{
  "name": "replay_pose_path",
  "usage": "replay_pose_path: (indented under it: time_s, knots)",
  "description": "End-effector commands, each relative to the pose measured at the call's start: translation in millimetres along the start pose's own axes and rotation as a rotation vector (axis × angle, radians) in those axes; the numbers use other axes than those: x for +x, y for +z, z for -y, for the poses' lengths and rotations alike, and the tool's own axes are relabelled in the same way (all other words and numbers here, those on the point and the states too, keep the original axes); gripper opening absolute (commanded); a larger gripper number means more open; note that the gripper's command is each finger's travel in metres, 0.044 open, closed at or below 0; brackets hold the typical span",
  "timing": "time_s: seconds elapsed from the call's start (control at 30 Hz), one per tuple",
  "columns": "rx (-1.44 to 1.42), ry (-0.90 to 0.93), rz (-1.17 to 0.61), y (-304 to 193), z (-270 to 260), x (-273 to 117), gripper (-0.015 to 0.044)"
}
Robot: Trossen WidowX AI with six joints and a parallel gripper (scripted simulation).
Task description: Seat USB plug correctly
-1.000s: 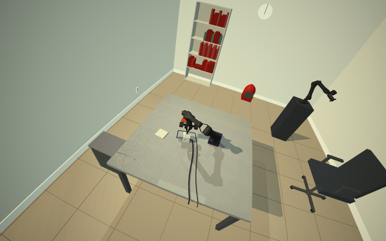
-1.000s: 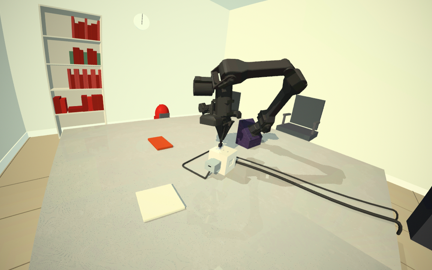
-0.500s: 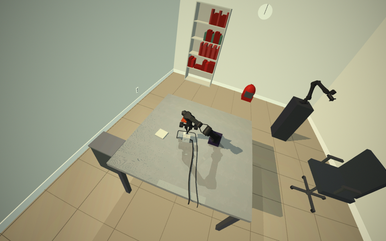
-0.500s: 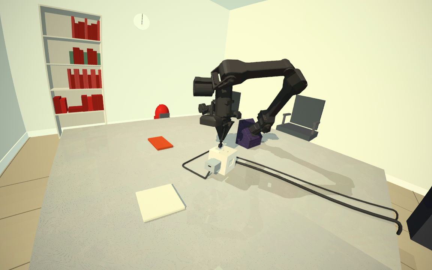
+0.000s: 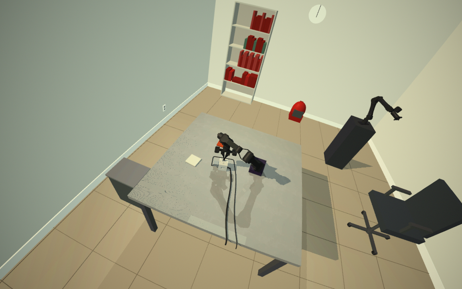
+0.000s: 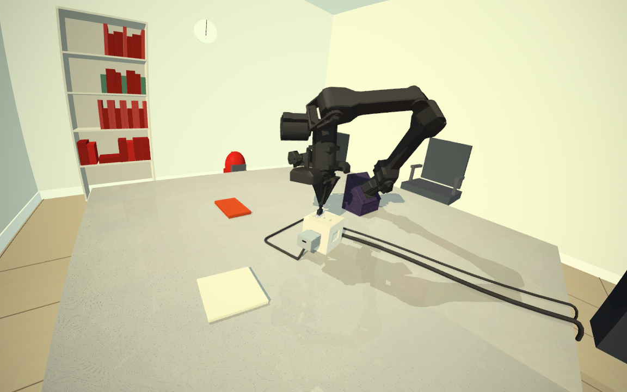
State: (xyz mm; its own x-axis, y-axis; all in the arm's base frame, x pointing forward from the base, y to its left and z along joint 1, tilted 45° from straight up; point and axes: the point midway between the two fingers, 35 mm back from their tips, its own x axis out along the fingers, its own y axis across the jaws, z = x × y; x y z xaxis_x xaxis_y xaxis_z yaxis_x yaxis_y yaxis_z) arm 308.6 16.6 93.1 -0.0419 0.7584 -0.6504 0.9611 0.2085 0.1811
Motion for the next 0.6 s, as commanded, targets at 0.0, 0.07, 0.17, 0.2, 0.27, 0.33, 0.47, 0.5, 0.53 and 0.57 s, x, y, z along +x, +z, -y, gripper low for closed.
replay_pose_path:
  time_s: [0.0, 0.07, 0.17, 0.2, 0.27, 0.33, 0.47, 0.5, 0.53, 0.57]
  knots:
    - [0.002, 0.002, -0.002, -0.3, -0.3, 0.8, 0.0000]
    - [0.002, 0.002, -0.002, -0.3, -0.3, 1.1, 0.0000]
    - [0.002, 0.002, -0.002, -0.2, -0.3, 1.4, 0.0000]
    - [0.002, 0.002, -0.002, -0.2, -0.3, 1.6, 0.0000]
    - [0.002, 0.002, -0.002, -0.2, -0.3, 1.8, 0.0000]
    - [0.002, 0.002, -0.002, -0.2, -0.3, 2.0, 0.0000]
    - [0.002, 0.002, -0.002, -0.2, -0.3, 2.5, 0.0000]
    - [0.002, 0.002, -0.002, -0.1, -0.3, 2.6, 0.0000]
    - [0.002, 0.002, -0.002, -0.1, -0.3, 2.7, 0.0000]
    - [0.002, 0.002, -0.002, -0.1, -0.3, 2.9, 0.0000]
